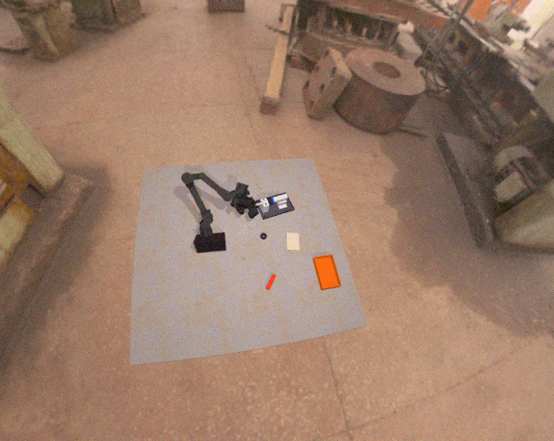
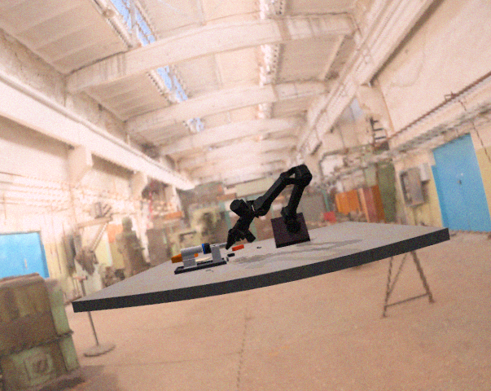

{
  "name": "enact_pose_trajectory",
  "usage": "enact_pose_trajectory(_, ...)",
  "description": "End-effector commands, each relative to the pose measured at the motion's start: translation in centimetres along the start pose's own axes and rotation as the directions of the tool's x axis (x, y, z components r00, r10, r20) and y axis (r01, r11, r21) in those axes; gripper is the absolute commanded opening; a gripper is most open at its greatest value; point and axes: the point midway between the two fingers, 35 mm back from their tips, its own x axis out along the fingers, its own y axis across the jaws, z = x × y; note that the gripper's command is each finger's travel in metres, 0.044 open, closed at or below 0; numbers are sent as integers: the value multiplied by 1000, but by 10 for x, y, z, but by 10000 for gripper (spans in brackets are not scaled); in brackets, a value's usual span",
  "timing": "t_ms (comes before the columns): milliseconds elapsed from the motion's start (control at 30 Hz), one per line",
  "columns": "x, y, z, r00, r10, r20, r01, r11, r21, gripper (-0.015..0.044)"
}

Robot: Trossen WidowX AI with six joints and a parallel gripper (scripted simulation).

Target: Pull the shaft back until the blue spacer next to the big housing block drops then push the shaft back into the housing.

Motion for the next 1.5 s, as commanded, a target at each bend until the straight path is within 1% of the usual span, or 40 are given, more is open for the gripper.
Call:
enact_pose_trajectory(0, -1, 0, 0, 1000, 1, -1, -1, 1000, 3, 0)
enact_pose_trajectory(1467, -3, 0, 3, 1000, 1, -1, -1, 1000, 3, 0)
